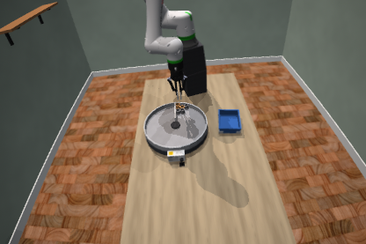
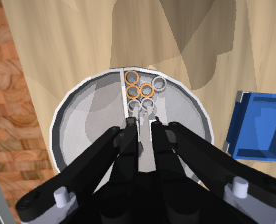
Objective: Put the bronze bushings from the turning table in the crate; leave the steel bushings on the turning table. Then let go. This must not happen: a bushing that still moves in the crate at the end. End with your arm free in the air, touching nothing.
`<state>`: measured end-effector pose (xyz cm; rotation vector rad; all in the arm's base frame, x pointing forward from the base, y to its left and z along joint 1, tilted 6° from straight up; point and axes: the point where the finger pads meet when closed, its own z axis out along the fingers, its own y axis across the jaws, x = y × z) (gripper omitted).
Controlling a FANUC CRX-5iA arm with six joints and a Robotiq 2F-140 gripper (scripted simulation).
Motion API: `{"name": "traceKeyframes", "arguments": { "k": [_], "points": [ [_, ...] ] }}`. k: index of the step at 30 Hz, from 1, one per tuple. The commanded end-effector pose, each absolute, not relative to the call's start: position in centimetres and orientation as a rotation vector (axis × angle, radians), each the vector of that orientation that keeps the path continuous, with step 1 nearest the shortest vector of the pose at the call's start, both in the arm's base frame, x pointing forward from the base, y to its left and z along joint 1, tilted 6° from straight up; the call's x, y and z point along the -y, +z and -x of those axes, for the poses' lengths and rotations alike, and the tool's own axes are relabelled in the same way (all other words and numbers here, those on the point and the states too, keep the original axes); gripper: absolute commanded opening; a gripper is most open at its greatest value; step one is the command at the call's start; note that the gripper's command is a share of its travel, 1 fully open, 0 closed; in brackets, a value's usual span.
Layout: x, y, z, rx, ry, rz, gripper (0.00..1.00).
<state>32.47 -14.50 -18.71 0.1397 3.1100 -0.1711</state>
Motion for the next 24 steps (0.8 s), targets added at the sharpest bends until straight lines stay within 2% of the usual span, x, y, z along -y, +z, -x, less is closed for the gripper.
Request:
{"name": "traceKeyframes", "arguments": {
  "k": [1, 24],
  "points": [
    [14.5, -18.71, -32.48, -3.11, -0.171, -0.14, 0.09],
    [14.51, -18.8, -32.41, -3.1, -0.185, -0.173, 0.06]
  ]
}}
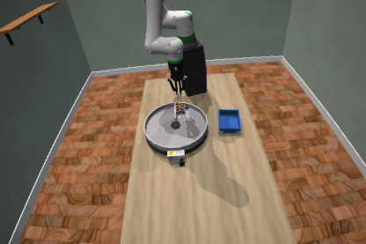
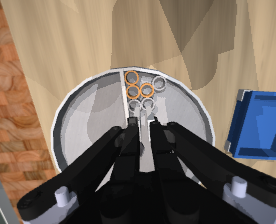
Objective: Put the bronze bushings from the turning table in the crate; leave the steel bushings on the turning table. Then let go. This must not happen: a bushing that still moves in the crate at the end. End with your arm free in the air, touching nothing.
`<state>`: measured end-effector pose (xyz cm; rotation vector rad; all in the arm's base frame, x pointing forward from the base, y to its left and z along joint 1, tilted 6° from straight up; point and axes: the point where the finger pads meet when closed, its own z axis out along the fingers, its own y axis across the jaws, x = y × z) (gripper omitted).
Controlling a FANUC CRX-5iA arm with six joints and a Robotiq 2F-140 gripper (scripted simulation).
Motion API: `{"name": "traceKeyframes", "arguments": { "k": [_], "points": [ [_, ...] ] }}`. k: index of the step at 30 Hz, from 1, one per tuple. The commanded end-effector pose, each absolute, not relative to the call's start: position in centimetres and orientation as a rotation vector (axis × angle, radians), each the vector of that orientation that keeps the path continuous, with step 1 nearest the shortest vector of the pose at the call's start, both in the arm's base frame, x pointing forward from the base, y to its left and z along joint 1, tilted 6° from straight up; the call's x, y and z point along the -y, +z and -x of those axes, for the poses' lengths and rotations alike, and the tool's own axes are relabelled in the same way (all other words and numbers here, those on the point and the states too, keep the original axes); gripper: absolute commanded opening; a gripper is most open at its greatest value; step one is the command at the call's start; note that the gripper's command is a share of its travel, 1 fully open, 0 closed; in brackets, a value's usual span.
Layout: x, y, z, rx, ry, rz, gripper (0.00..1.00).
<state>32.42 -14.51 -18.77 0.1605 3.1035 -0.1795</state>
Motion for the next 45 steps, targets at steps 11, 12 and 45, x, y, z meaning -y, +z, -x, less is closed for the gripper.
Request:
{"name": "traceKeyframes", "arguments": {
  "k": [11, 12, 45],
  "points": [
    [14.5, -19.0, -32.2, -3.065, -0.219, -0.266, 0.06],
    [14.5, -19.1, -32.2, -3.059, -0.224, -0.281, 0.06],
    [13.9, -20.5, -31.3, -2.826, -0.387, -0.752, 0.06]
  ]
}}
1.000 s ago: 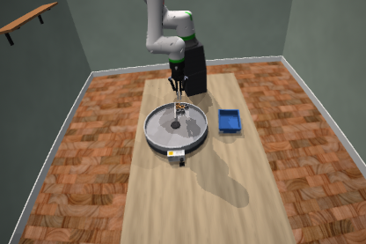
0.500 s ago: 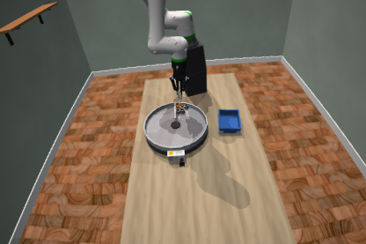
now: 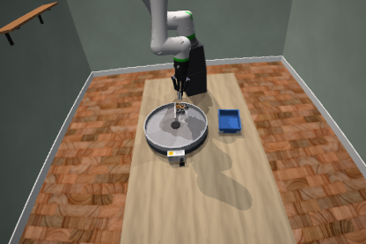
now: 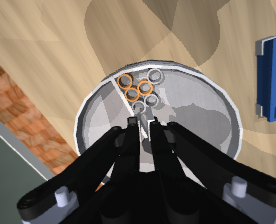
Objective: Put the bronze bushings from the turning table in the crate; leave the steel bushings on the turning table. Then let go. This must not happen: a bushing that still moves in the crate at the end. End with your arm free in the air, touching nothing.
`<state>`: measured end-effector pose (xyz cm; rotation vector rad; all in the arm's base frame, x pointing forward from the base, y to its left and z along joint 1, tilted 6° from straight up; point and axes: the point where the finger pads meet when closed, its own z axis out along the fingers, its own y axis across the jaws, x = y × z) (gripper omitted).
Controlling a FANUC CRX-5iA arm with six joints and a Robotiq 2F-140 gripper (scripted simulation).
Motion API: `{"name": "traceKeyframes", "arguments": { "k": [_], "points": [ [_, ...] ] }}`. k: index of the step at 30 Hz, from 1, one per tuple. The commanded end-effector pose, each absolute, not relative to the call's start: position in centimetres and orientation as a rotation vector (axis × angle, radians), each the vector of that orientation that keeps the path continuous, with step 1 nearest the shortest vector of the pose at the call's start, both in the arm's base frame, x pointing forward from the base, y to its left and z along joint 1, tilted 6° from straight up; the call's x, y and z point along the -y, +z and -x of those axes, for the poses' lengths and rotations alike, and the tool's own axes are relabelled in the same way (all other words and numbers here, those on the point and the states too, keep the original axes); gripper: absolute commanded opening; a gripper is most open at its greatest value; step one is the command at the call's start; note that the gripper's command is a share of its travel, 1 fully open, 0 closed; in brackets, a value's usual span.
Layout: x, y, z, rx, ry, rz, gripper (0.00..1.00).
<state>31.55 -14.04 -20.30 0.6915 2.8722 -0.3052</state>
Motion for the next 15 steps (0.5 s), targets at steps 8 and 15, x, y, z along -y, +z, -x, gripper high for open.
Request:
{"name": "traceKeyframes", "arguments": {
  "k": [8, 15],
  "points": [
    [13.73, -21.1, -31.03, -2.726, -0.44, -0.902, 0.06],
    [13.69, -21.45, -30.98, -2.649, -0.472, -0.996, 0.06]
  ]
}}
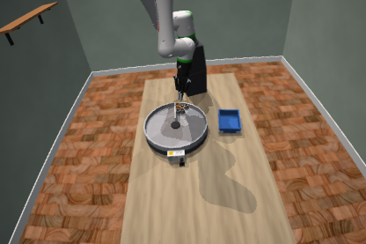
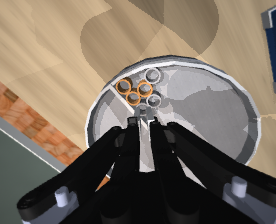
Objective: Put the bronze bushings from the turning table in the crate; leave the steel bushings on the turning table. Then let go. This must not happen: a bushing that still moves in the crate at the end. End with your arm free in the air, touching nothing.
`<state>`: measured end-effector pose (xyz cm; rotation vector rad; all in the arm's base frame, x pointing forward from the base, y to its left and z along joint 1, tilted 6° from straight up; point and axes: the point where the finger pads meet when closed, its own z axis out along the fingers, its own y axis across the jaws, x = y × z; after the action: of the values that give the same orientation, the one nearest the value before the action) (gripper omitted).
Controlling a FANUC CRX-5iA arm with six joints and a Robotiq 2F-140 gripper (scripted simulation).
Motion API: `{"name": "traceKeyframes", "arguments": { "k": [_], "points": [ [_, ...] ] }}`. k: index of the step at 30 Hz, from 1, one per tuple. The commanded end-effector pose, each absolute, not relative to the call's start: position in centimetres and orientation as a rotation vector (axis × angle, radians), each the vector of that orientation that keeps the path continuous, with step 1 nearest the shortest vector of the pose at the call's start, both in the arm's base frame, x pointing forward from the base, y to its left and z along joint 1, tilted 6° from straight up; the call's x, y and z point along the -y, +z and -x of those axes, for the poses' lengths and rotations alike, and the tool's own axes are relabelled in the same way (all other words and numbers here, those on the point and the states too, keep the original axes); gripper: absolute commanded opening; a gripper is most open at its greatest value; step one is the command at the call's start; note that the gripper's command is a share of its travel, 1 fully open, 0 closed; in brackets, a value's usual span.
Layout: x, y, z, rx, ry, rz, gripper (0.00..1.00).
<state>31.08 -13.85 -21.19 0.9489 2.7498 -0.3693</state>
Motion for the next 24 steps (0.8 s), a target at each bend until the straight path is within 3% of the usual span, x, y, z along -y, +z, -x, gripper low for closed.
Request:
{"name": "traceKeyframes", "arguments": {
  "k": [1, 24],
  "points": [
    [13.7, -21.5, -30.9, -2.631, -0.481, -1.021, 0.06],
    [13.1, -23.5, -29.9, -2.121, -0.645, -1.517, 0.06]
  ]
}}
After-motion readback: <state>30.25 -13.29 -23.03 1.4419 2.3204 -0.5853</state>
